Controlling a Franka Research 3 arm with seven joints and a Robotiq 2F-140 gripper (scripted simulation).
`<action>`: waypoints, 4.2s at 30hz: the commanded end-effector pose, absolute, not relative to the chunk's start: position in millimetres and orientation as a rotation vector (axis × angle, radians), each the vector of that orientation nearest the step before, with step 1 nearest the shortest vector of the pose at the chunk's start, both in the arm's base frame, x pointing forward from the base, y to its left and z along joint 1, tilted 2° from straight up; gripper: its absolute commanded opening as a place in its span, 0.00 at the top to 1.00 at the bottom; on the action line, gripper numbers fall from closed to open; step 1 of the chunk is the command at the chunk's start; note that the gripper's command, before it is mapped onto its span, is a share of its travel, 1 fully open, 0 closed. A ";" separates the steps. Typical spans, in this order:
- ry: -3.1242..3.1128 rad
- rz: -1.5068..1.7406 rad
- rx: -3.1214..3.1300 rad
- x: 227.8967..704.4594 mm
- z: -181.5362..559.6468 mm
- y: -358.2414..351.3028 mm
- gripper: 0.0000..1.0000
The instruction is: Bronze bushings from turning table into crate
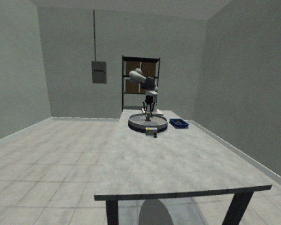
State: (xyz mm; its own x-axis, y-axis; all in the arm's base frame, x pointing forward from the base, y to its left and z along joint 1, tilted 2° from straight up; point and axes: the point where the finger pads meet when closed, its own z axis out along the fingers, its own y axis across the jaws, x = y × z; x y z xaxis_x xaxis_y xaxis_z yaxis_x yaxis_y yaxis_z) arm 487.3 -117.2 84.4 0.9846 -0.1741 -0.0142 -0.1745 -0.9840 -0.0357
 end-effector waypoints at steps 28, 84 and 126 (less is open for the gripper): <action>0.274 0.010 -3.093 488.6 83.9 -116.5 0.72; 0.274 0.010 -3.093 488.7 117.0 -117.7 0.72; 0.274 0.010 -3.093 488.7 117.0 -117.7 0.72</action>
